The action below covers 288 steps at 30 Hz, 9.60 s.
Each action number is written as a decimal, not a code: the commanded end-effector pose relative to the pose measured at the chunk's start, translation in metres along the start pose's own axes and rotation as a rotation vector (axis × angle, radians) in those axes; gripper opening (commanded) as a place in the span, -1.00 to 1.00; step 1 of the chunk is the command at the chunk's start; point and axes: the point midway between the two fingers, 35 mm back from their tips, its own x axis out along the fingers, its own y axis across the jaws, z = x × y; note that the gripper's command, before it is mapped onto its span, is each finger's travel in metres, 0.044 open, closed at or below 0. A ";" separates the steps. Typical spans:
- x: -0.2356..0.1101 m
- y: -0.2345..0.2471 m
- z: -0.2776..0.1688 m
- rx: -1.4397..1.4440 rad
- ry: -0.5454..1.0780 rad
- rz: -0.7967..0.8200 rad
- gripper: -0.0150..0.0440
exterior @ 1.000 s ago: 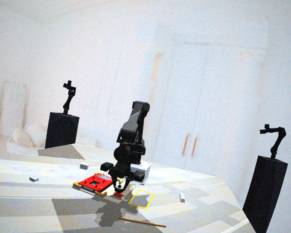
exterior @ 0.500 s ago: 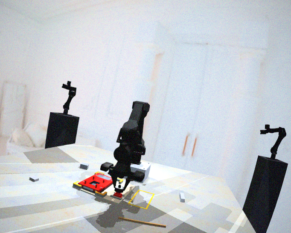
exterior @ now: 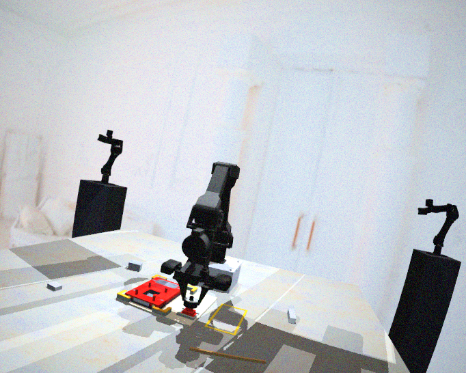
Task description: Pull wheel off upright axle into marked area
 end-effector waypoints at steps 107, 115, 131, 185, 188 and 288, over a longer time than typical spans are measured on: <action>0.001 0.000 -0.001 0.000 -0.002 -0.001 -0.49; -0.001 0.000 -0.001 0.000 -0.003 -0.001 -0.49; -0.007 0.000 -0.001 -0.001 -0.005 -0.001 -0.49; -0.024 0.000 -0.001 -0.002 -0.013 -0.001 -0.49; -0.025 0.000 -0.001 -0.002 -0.014 -0.001 -0.49; -0.067 0.065 -0.149 -0.002 -0.004 0.005 1.00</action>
